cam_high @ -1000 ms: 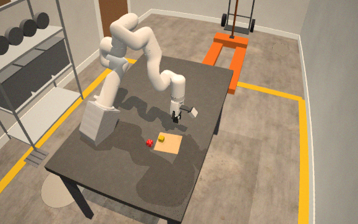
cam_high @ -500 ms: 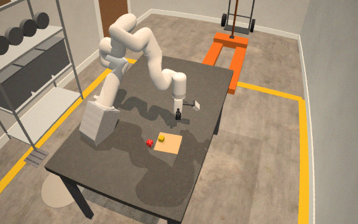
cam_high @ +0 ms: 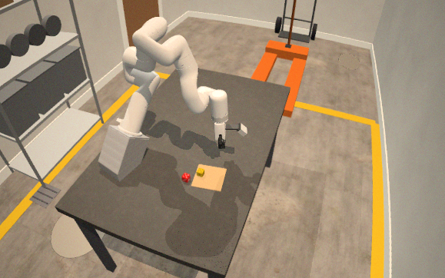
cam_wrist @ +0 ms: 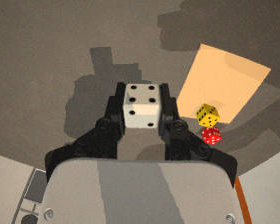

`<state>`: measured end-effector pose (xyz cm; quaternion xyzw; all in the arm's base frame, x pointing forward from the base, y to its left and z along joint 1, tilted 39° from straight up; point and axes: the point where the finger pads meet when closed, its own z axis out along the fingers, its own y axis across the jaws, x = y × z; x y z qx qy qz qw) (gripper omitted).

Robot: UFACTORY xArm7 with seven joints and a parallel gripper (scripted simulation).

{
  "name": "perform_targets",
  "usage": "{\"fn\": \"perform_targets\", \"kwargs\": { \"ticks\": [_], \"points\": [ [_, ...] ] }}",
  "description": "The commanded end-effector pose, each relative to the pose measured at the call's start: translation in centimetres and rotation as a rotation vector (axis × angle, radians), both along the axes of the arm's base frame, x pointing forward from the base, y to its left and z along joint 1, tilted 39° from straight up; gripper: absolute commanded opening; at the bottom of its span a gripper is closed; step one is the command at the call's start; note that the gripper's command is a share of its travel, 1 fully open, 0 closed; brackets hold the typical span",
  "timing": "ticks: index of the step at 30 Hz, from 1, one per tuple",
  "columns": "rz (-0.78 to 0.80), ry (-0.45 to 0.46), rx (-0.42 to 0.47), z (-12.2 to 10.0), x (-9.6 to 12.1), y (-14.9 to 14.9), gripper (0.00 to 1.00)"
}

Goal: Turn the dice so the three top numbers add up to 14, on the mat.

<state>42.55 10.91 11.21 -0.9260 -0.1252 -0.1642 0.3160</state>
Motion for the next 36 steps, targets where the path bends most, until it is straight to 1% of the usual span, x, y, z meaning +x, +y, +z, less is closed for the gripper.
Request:
{"fn": "perform_targets", "kwargs": {
  "ticks": [1,6,8,9,10,11,14,17,19,24,25,26,30,33,36],
  "points": [
    [-0.046,-0.063,0.023,0.03,0.15,-0.14,0.27],
    [-0.142,-0.201,0.085,0.0,0.03,-0.1,0.27],
    [-0.165,-0.234,0.098,0.0,0.01,-0.13,0.27],
    [-0.187,-0.264,0.109,-0.02,-0.01,-0.15,0.27],
    [-0.19,-0.267,0.111,-0.02,-0.02,-0.16,0.27],
    [-0.213,-0.302,0.13,-0.06,-0.08,-0.07,0.27],
    [-0.258,-0.365,0.156,-0.09,-0.13,-0.07,0.27],
    [-0.267,-0.377,0.16,-0.1,-0.13,-0.09,0.27],
    [-0.317,-0.449,0.192,-0.16,-0.19,-0.04,0.27],
    [-0.377,-0.535,0.233,-0.21,-0.27,0.05,0.27],
    [-0.381,-0.541,0.235,-0.21,-0.27,0.04,0.27],
    [-0.402,-0.571,0.246,-0.21,-0.27,0.01,0.27],
    [-0.451,-0.642,0.279,-0.23,-0.32,0.06,0.27],
    [-0.459,-0.652,0.282,-0.23,-0.32,0.03,0.27],
    [-0.508,-0.724,0.316,-0.24,-0.35,0.09,0.27]
  ]
}}
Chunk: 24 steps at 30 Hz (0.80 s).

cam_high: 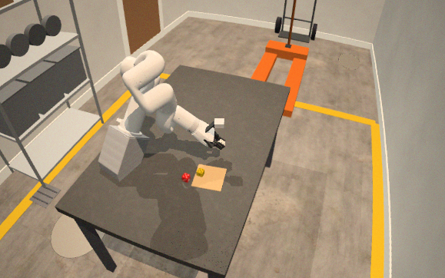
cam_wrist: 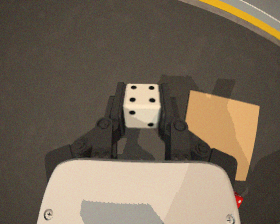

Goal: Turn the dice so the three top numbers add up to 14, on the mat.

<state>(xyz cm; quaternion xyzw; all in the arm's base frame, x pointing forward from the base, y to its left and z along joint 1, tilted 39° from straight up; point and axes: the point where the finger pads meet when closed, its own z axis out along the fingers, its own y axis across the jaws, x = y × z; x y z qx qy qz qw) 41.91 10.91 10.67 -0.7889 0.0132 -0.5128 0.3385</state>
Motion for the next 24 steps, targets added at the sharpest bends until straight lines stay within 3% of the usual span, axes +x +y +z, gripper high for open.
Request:
{"fn": "perform_targets", "kwargs": {
  "ticks": [1,15,24],
  "points": [
    [-0.075,-0.128,0.048,0.3,0.3,0.1,0.27],
    [-0.107,-0.165,0.06,0.2,0.3,0.0,0.27],
    [-0.106,-0.165,0.06,-1.2,0.6,1.1,0.27]
  ]
}}
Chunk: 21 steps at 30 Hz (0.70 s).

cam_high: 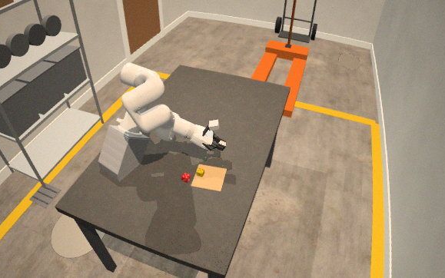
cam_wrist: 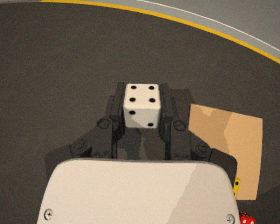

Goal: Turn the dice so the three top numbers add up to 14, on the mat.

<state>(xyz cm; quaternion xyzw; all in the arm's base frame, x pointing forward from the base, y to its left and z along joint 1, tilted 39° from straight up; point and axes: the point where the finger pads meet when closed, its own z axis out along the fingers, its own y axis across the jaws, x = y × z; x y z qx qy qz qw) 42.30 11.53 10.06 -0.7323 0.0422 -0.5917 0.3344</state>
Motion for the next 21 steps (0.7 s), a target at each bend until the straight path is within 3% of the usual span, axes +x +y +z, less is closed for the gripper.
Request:
{"fn": "perform_targets", "kwargs": {
  "ticks": [1,21],
  "points": [
    [-0.001,-0.002,0.0,-0.8,0.2,0.7,0.27],
    [-0.001,-0.002,0.0,-4.5,1.0,3.5,0.27]
  ]
}}
